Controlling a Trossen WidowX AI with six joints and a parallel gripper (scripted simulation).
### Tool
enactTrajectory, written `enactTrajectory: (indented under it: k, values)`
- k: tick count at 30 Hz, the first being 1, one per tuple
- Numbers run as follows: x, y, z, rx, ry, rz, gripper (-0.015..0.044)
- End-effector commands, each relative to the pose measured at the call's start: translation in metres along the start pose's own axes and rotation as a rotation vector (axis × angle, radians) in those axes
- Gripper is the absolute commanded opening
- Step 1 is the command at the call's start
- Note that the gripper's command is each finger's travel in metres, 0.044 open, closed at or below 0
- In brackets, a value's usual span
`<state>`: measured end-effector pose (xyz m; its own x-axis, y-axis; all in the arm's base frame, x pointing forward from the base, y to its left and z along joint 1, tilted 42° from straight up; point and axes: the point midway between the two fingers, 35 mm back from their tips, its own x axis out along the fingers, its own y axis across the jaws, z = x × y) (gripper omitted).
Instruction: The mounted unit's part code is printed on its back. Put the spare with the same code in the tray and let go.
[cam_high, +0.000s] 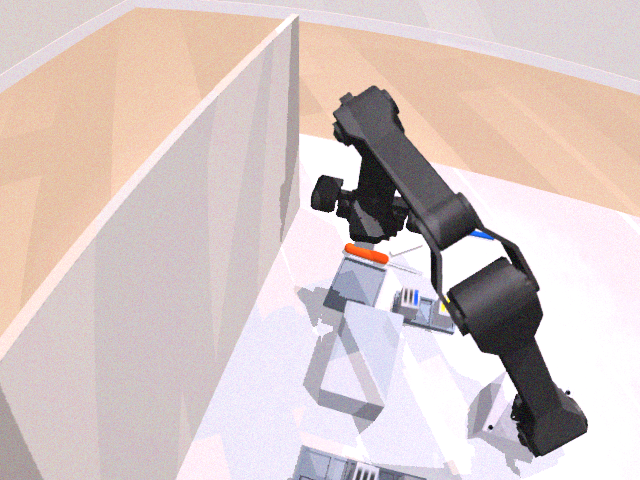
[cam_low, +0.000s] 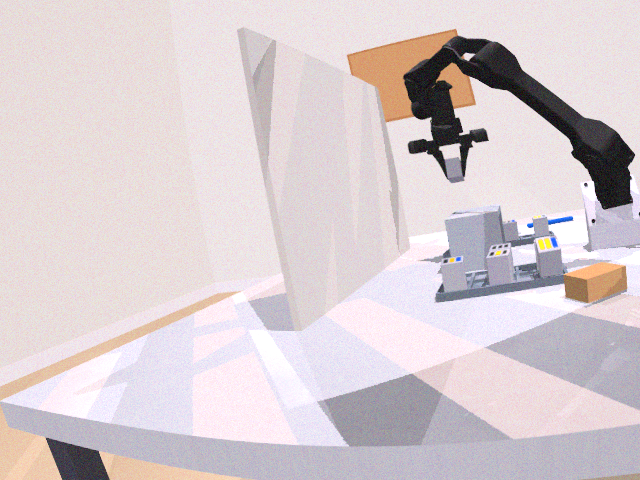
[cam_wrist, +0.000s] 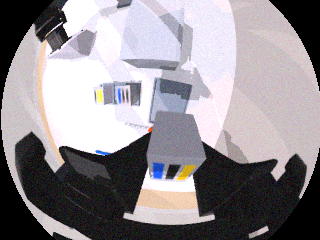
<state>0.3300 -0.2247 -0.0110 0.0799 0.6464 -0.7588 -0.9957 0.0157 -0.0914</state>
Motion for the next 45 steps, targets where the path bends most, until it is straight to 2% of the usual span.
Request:
enactTrajectory:
  k: [1, 45]
  values:
    - [0.003, 0.000, -0.002, -0.004, 0.003, 0.001, 0.0000]
    - [0.039, -0.005, -0.005, -0.004, 0.005, 0.000, 0.0000]
